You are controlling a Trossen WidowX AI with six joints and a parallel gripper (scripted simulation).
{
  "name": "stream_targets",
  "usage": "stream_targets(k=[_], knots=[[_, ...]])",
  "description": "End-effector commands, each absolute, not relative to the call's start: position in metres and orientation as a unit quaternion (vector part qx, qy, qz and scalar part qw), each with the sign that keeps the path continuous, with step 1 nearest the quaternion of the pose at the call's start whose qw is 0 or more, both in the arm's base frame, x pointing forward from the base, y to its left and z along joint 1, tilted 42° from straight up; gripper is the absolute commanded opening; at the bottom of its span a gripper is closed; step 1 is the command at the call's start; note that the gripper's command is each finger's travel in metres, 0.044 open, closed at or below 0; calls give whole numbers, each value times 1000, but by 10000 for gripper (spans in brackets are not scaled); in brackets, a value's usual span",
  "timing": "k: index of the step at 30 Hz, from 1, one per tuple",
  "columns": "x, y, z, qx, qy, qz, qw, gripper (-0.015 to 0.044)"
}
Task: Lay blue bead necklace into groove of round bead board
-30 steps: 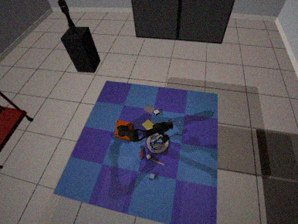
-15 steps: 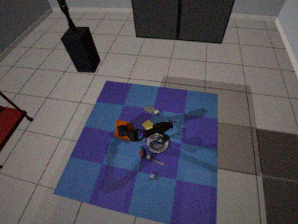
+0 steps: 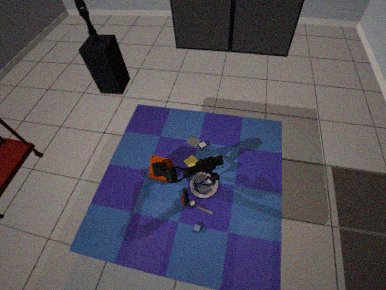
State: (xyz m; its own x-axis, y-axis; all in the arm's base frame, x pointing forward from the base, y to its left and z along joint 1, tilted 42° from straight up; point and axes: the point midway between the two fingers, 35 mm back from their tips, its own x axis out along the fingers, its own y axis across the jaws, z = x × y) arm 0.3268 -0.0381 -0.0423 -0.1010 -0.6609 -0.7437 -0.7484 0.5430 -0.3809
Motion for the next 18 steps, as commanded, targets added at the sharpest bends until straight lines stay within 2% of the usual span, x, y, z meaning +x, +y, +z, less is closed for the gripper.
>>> stream_targets(k=[1, 4, 5, 18], knots=[[328, -32, -29, -496, 735, 79, 456, 204], [328, -32, -29, -496, 735, 79, 456, 125], [328, -32, -29, -496, 735, 79, 456, 120], [329, -39, -38, -495, 733, 75, 461, 120]])
